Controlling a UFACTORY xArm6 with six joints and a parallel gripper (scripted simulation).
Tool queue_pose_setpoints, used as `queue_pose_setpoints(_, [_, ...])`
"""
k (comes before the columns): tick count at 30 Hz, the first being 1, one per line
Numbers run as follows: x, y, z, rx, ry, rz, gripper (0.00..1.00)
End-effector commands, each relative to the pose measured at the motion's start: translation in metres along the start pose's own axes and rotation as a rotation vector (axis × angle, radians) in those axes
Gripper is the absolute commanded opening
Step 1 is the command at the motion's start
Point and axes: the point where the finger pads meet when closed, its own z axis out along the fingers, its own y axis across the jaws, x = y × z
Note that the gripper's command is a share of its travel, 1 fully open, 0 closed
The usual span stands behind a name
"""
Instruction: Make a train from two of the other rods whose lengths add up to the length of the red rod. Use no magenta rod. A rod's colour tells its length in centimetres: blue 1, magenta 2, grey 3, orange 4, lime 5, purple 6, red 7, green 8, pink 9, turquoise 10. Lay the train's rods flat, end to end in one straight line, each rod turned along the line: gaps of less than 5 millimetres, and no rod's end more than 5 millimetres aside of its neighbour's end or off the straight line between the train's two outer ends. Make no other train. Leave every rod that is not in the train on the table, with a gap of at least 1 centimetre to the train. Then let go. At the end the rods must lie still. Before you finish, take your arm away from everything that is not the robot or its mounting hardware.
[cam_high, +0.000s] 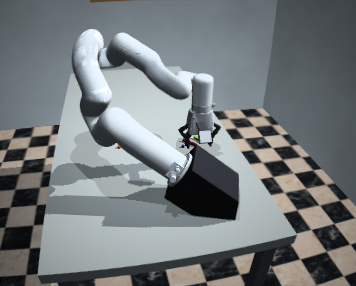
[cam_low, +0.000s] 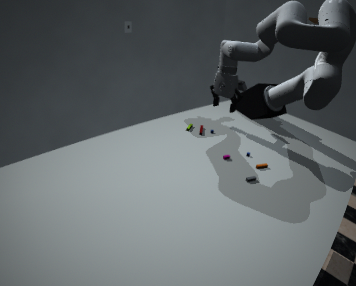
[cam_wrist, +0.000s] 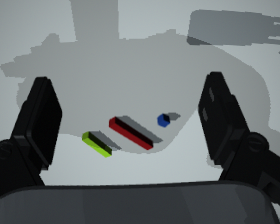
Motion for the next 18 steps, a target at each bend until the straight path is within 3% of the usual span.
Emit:
queue_pose_setpoints(1, [-0.001,-0.001,-0.001,0.002,-0.001,-0.001,1.00])
queue_pose_setpoints(8, [-0.007,0.004,-0.002,0.007,0.000,0.001,1.00])
queue_pose_setpoints(11, [-0.035,0.028,-0.008,0.022,0.003,0.006,1.00])
queue_pose_setpoints(18, [-0.064,0.061,-0.010,0.031,0.004,0.008,1.00])
